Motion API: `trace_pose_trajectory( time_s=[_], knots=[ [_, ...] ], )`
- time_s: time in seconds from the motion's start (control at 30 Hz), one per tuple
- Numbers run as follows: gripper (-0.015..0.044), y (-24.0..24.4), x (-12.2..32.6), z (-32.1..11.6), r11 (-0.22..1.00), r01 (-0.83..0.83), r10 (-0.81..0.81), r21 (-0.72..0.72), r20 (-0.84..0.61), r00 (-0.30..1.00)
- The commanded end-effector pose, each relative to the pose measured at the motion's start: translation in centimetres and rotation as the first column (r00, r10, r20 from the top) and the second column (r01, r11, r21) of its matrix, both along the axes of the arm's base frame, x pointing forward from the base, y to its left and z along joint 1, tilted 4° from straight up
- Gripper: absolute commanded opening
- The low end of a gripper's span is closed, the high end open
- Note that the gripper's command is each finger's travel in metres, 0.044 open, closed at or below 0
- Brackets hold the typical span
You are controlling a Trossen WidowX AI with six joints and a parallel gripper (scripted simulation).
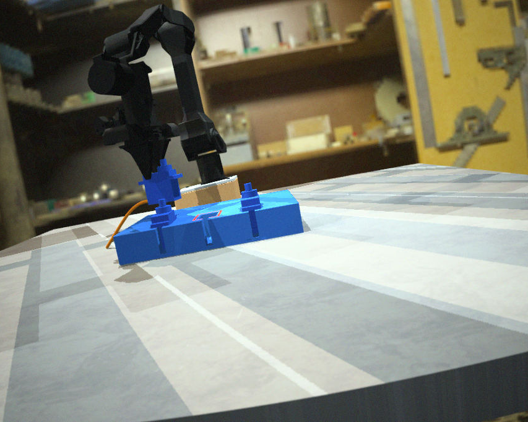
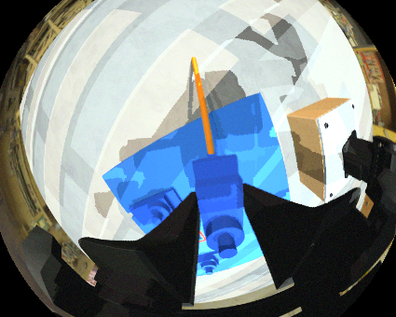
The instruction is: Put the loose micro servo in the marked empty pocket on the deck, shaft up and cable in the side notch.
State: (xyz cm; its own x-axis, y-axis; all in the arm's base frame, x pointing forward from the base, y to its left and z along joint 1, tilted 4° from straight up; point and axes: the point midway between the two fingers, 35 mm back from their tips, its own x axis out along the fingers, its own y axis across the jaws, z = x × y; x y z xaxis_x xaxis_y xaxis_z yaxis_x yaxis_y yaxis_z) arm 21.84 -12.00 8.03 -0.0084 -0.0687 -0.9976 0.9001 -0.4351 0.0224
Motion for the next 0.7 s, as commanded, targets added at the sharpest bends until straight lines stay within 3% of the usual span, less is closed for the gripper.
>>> trace_pose_trajectory(
  time_s=[0.0, 0.67],
  knots=[
    [0.0000, 1.4, 0.4, -0.1, 1.000, -0.002, 0.002, 0.004, 0.003, 1.000],
    [0.0000, 9.6, 1.6, -0.6, 1.000, -0.002, 0.002, 0.011, 0.004, 1.000]
  ],
)
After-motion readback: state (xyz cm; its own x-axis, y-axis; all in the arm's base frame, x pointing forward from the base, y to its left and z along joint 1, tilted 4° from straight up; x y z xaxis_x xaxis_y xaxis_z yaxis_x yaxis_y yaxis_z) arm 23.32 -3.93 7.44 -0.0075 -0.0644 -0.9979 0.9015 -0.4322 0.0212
